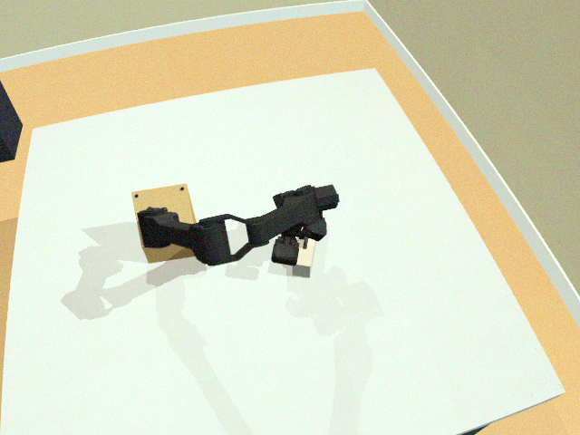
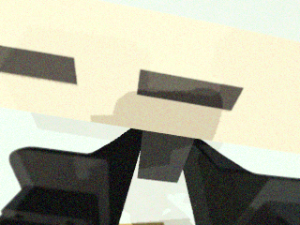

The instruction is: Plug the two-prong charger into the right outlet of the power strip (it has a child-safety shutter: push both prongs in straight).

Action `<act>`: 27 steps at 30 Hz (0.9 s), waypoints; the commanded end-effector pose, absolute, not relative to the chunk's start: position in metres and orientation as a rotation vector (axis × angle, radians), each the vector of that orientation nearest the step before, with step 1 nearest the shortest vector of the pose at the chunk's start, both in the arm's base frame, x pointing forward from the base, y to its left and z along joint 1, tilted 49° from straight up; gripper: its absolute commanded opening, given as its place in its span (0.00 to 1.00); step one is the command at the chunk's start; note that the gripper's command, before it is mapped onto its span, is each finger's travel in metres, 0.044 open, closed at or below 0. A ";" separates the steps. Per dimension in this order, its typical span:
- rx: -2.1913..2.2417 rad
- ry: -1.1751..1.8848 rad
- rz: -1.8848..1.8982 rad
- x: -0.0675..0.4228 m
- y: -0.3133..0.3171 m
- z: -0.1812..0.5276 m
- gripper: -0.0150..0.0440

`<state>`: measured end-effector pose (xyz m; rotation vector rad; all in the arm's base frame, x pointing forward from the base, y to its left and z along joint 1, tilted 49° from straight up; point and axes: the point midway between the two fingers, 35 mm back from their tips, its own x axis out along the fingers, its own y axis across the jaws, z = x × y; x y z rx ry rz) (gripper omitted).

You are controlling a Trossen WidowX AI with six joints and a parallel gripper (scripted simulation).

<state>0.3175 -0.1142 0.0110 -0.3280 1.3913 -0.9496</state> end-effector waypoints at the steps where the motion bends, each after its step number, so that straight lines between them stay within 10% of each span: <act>1: -0.307 1.348 -0.963 0.331 -0.119 0.016 0.25; 27: -0.307 1.348 -0.963 0.330 -0.118 0.015 0.25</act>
